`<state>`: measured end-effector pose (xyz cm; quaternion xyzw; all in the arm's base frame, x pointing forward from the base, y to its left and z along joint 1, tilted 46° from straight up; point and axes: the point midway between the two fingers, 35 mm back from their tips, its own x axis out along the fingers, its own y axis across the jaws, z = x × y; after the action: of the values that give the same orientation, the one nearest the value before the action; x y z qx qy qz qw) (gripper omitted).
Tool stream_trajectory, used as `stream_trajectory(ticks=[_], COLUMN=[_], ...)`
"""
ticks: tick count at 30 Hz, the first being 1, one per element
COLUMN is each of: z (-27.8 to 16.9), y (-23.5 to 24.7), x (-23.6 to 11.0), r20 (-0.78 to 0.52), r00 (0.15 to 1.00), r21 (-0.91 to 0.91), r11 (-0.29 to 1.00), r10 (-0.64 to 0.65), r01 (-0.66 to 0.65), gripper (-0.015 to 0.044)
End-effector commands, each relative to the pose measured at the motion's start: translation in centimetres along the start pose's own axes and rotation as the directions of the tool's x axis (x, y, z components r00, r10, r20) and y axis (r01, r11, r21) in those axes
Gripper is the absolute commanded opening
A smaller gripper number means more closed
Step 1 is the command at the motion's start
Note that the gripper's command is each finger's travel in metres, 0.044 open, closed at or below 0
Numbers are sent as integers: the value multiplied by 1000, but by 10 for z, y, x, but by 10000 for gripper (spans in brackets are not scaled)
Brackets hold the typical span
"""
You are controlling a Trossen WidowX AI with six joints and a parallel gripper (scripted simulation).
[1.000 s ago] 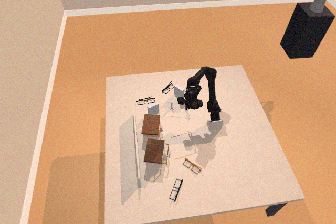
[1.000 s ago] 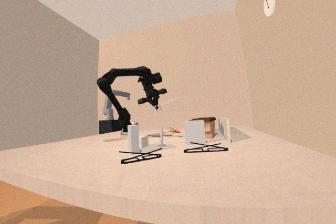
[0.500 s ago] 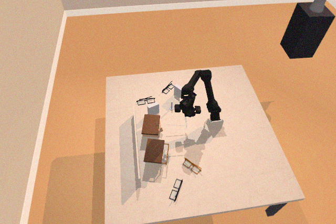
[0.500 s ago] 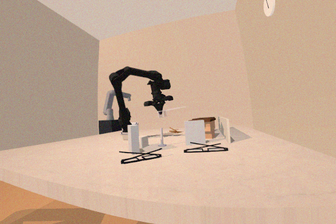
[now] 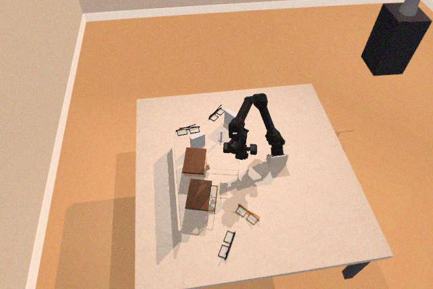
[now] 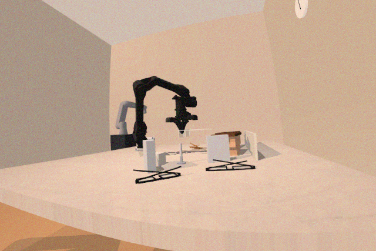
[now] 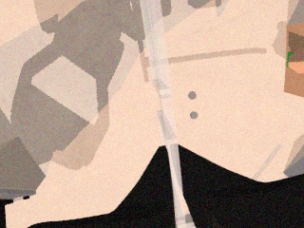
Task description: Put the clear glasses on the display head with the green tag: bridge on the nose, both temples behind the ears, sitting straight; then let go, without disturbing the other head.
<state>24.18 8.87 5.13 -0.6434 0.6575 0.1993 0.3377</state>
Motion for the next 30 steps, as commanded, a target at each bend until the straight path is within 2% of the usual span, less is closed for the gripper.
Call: stream_trajectory(ticks=[1,30], z=[1,6], y=[-1,-2], x=[5,28], r20=[4,-10], r00=[1000,1000], r21=[15,15], r11=[1000,1000], r10=[5,-9], r01=[-5,9], gripper=[0,0])
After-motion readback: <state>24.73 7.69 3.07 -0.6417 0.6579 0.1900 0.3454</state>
